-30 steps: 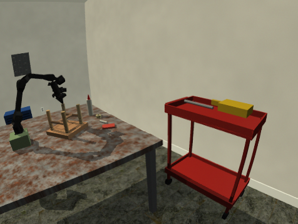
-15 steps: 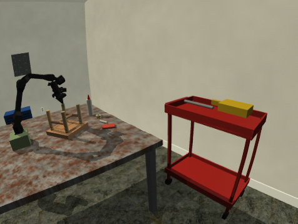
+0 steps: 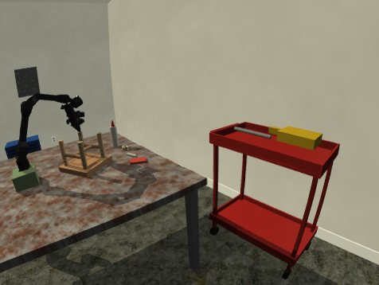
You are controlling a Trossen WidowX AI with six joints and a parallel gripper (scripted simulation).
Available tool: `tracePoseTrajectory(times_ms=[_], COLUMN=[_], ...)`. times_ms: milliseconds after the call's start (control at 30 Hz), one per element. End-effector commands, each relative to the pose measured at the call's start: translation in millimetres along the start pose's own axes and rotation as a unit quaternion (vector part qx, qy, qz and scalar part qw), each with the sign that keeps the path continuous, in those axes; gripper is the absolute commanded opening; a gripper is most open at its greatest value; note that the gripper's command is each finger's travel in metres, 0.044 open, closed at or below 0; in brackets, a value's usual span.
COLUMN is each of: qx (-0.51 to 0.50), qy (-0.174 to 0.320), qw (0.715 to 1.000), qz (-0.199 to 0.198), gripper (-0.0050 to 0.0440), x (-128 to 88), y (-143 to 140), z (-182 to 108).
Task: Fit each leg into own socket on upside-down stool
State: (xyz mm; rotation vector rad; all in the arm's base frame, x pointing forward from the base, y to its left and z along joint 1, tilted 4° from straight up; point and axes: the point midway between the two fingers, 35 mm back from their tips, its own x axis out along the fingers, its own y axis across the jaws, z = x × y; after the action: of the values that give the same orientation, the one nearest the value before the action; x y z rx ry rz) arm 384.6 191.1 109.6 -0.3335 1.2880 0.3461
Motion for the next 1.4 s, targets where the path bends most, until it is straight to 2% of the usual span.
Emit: tracePoseTrajectory(times_ms=[0, 1267, 1300, 1367], qx=[-0.002, 0.0, 0.003, 0.035], qy=[0.024, 0.0, 0.005, 0.006], qw=[1.0, 1.0, 1.0, 0.999], qz=[0.001, 0.0, -0.001, -0.011], gripper=[0.0, 0.0, 0.0, 0.0], x=[22, -28, -24, -28], y=[0, 0, -4, -32], z=[-8, 9, 7, 2])
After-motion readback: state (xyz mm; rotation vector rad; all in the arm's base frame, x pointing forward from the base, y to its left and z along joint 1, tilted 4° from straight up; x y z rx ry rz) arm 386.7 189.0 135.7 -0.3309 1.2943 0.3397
